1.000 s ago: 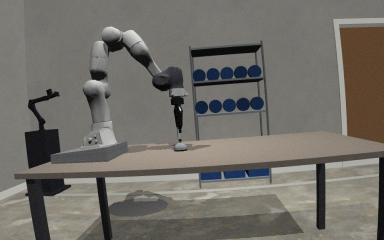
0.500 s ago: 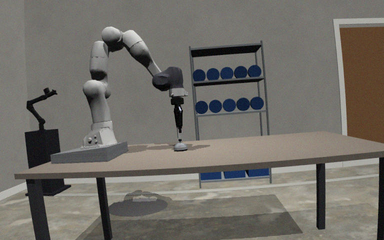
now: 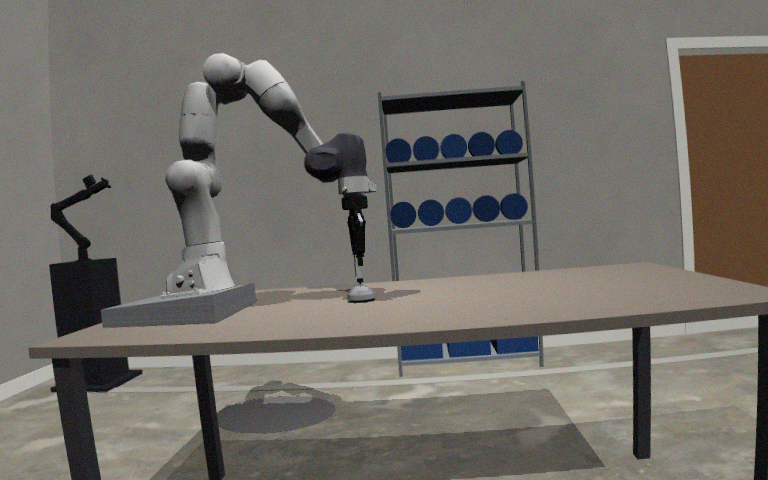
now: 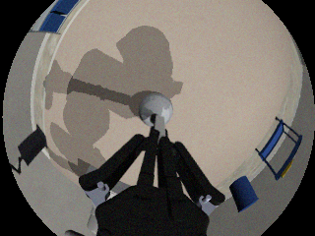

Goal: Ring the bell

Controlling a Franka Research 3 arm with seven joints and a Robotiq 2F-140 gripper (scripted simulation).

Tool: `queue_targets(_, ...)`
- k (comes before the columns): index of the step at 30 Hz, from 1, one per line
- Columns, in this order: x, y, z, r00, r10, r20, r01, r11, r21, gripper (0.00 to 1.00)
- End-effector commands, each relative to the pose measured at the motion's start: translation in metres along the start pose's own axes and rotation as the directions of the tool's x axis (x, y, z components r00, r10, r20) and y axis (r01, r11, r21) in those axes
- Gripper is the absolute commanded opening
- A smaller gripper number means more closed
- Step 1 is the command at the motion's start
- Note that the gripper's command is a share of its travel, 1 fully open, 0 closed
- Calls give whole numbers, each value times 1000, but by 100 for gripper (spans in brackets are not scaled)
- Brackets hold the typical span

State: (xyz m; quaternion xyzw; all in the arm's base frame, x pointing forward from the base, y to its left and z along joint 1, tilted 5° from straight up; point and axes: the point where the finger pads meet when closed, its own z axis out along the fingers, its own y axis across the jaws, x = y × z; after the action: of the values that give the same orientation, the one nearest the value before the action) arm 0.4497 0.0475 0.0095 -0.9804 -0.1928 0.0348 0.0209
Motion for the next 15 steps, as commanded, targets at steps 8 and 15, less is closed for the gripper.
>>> queue_targets(8, -1, 0, 8, 1000, -2, 1, 2, 1000, 1, 0)
queue_targets(15, -1, 0, 11, 1000, -2, 1, 2, 1000, 1, 0)
